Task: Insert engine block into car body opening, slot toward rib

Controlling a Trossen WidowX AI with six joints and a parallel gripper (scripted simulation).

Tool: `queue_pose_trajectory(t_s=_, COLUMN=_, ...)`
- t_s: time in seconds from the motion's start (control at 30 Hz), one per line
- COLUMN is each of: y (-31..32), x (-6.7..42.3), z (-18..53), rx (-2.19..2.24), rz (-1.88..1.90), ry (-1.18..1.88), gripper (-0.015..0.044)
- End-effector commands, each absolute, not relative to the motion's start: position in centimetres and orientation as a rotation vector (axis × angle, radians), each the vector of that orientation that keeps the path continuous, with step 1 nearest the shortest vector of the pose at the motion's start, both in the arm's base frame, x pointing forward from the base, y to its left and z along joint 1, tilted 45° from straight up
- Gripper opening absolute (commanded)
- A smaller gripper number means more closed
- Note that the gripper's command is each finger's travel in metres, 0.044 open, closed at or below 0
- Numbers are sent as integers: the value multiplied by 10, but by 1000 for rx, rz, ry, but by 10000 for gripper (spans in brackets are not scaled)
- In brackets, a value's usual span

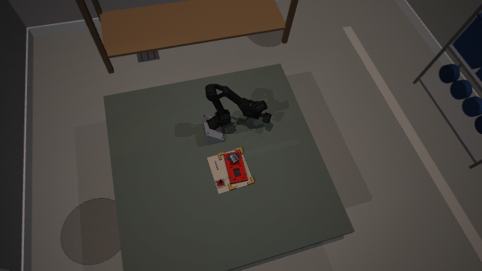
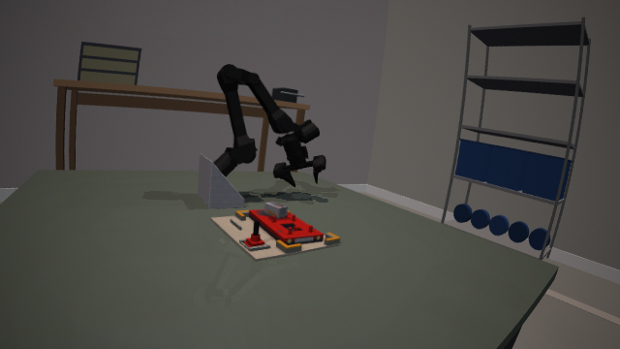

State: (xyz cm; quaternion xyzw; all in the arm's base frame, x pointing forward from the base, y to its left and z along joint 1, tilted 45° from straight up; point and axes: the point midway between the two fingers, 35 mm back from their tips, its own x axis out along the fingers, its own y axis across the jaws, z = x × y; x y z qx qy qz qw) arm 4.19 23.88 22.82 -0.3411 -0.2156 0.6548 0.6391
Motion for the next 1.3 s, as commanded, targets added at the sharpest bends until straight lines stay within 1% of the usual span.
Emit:
queue_pose_trajectory(t_s=0.0, y=239, x=42, z=228, rx=-775, rz=1495, ry=-486, gripper=426)
queue_pose_trajectory(t_s=0.03, y=239, x=42, z=229, rx=-765, rz=1498, ry=-470, gripper=440)
queue_pose_trajectory(t_s=0.63, y=240, x=40, z=241, rx=-411, rz=1508, ry=113, gripper=440)
queue_pose_trajectory(t_s=1.27, y=236, x=37, z=255, rx=-32, rz=1304, ry=687, gripper=440)
